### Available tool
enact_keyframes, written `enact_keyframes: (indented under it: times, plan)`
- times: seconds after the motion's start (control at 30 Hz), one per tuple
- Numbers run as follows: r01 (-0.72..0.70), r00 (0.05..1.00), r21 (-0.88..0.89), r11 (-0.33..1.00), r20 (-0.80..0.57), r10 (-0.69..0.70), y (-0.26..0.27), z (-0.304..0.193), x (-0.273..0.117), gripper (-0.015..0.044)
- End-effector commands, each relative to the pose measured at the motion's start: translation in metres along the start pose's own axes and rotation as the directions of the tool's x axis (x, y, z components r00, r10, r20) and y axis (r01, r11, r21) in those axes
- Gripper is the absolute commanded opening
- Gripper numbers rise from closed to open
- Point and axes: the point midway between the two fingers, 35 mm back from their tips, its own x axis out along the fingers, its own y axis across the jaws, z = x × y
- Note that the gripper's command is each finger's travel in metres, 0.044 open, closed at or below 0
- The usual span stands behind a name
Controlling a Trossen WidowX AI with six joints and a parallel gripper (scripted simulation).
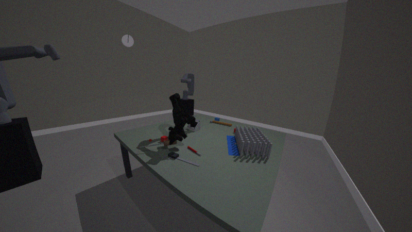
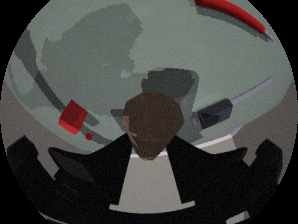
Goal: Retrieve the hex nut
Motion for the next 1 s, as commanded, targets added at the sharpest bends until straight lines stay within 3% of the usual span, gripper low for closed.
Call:
enact_keyframes:
  times: [0.0,0.97]
  plan:
    - [0.003,1.0,-0.002,1.0,-0.004,-0.003,0.001,0.0,0.002,0.0]
    - [0.012,1.0,-0.007,1.0,-0.021,-0.012,0.005,0.005,0.017,0.0]
